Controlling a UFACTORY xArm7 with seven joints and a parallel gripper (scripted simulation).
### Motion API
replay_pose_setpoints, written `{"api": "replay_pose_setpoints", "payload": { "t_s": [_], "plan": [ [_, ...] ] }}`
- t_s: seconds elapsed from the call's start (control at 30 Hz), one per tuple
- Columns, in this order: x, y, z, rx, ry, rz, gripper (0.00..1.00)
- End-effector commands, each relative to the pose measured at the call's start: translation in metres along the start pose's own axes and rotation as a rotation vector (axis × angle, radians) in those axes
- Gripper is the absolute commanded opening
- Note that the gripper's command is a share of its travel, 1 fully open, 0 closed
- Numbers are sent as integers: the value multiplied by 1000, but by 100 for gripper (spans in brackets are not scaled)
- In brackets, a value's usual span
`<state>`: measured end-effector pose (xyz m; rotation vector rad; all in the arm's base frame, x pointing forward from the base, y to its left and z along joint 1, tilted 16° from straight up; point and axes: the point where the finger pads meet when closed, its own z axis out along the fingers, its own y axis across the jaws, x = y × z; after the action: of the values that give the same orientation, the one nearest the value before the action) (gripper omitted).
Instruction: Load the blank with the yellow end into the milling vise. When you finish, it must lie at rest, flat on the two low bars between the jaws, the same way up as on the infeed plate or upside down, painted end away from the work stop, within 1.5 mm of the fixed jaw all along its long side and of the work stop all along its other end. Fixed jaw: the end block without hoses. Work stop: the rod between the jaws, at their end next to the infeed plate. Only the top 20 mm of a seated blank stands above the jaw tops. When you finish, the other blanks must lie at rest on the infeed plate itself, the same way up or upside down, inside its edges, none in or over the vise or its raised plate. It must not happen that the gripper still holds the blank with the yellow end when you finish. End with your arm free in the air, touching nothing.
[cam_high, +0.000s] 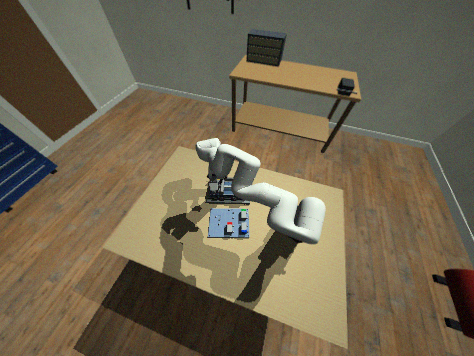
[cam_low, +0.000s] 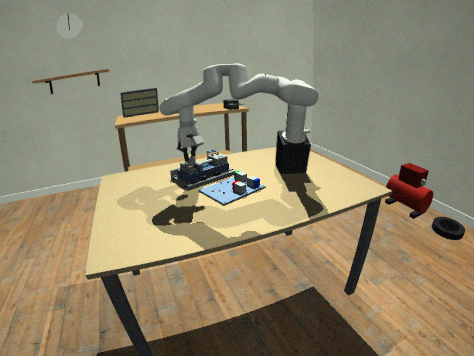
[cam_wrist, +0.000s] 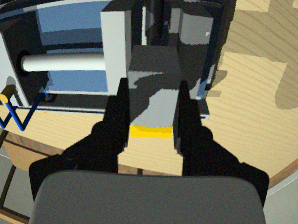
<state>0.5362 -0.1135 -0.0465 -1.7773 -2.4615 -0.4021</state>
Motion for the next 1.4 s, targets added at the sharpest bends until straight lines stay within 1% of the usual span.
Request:
{"api": "replay_pose_setpoints", "payload": {
  "t_s": [0.0, 1.37],
  "plan": [
    [-1, 1, -2, -2, -3, 0, 0],
    [-1, 1, 2, -2, -3, -1, 0]
  ]
}}
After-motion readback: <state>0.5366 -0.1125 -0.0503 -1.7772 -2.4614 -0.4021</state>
